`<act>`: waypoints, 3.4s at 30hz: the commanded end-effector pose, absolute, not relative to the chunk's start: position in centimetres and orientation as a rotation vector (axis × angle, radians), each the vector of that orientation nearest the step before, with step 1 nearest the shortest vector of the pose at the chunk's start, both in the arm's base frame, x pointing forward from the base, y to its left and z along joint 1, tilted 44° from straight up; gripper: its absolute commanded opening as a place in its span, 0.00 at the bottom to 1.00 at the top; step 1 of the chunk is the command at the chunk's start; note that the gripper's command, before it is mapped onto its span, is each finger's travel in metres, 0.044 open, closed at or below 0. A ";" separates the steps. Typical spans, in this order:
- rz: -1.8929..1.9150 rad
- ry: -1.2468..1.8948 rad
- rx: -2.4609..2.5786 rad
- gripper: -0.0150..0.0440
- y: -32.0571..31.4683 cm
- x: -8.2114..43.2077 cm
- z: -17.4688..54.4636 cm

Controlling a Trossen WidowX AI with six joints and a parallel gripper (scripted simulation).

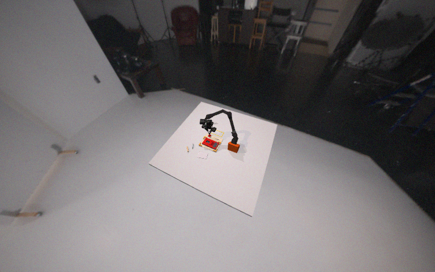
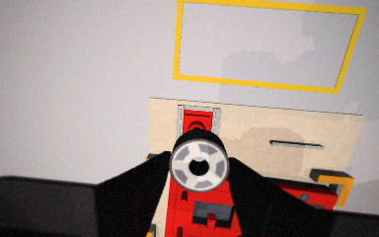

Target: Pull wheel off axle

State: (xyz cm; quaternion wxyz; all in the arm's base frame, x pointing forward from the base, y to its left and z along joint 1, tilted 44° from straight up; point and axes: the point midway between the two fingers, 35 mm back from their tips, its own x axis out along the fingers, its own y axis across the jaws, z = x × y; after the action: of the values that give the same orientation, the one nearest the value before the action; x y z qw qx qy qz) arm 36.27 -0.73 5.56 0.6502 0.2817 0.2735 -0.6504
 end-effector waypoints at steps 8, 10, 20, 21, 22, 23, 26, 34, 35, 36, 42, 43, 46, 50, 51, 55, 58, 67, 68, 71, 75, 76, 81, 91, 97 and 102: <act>-1.471 0.621 0.642 0.25 -0.6 35.7 7.3; -1.471 0.621 0.643 0.25 -1.0 35.4 7.8; -1.472 0.621 0.646 0.25 -3.0 33.6 10.2; -1.472 0.621 0.646 0.25 -3.2 33.4 10.4; -1.472 0.621 0.646 0.25 -3.4 33.2 10.6; -1.472 0.621 0.646 0.25 -3.6 33.0 10.8; -1.472 0.621 0.647 0.25 -4.2 32.4 11.4; -1.473 0.619 0.647 0.25 -5.6 30.6 13.0; -1.473 0.619 0.647 0.25 -5.8 30.4 13.2; -1.473 0.618 0.648 0.25 -5.9 30.2 13.3; -1.473 0.618 0.648 0.25 -6.3 30.1 13.2; -1.473 0.618 0.648 0.25 -6.4 30.1 13.0; -1.473 0.618 0.647 0.25 -7.0 30.1 12.4; -1.473 0.617 0.647 0.25 -7.5 30.1 11.9; -1.473 0.618 0.648 0.25 -7.6 30.1 11.8; -1.473 0.619 0.649 0.25 -8.7 30.3 10.6; -1.473 0.619 0.650 0.25 -9.9 30.4 9.3; -1.474 0.614 0.645 0.25 -13.2 30.2 6.0; -1.474 0.614 0.645 0.25 -13.3 30.1 6.0; -1.474 0.614 0.645 0.25 -13.3 30.1 6.0; -1.475 0.611 0.656 0.39 -13.1 30.3 6.3; -1.475 0.611 0.656 0.43 -13.1 30.3 6.3; -1.475 0.611 0.656 0.65 -13.1 30.3 6.3; -1.474 0.616 0.647 0.76 -9.0 30.3 10.4; -1.463 0.629 0.650 0.90 -7.8 29.2 10.0; -1.469 0.631 0.651 1.00 -4.1 24.5 10.6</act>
State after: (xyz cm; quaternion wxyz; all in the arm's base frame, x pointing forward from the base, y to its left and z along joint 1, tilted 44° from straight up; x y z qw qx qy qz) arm 27.23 -5.91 10.39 0.6510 0.2890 0.2749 -0.6459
